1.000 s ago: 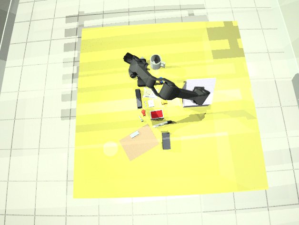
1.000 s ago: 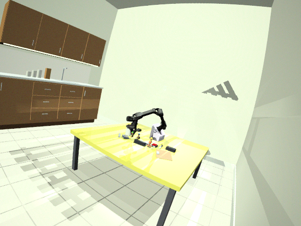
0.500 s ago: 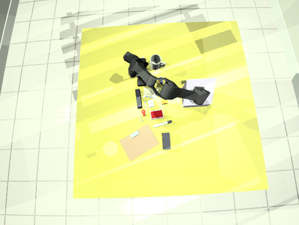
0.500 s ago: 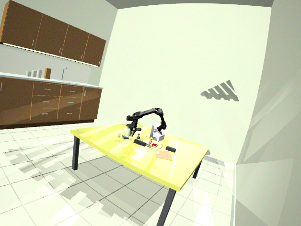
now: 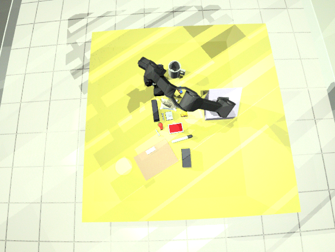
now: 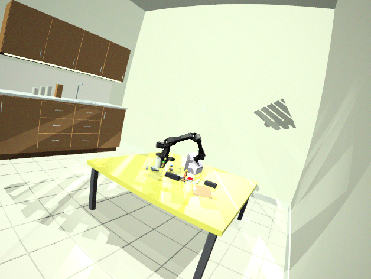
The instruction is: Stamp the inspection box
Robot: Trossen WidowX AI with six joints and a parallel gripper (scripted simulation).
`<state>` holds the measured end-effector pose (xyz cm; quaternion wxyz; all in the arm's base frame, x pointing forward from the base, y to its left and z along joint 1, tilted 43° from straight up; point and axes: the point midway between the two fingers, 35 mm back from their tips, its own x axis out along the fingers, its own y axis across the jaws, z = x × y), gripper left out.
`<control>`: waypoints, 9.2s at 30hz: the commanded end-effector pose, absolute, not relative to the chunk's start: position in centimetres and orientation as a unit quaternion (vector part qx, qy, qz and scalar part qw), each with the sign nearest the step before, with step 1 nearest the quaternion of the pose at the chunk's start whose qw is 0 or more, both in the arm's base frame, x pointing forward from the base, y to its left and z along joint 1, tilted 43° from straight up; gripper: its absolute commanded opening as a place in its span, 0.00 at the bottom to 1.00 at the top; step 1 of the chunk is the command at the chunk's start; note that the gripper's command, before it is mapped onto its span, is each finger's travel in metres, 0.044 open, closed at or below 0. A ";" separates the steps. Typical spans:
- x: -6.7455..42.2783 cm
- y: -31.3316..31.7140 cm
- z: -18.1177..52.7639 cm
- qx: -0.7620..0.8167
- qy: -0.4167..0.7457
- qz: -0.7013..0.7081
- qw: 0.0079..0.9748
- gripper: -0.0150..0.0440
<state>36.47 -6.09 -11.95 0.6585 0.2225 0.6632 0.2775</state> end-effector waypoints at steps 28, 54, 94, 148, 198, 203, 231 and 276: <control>36.4 -7.2 -10.8 0.220 0.664 0.277 0.658 0.25; 36.3 -2.9 -5.0 0.216 0.667 0.271 0.660 0.25; 26.8 10.5 6.9 0.224 0.666 0.279 0.655 0.25; 26.2 13.0 4.8 0.224 0.666 0.281 0.654 0.25; 25.9 14.7 3.1 0.223 0.665 0.283 0.655 0.25; 25.9 14.8 3.0 0.223 0.665 0.283 0.655 0.25; 25.9 14.9 2.9 0.223 0.665 0.283 0.654 0.25; 26.2 12.5 5.4 0.222 0.665 0.282 0.655 0.25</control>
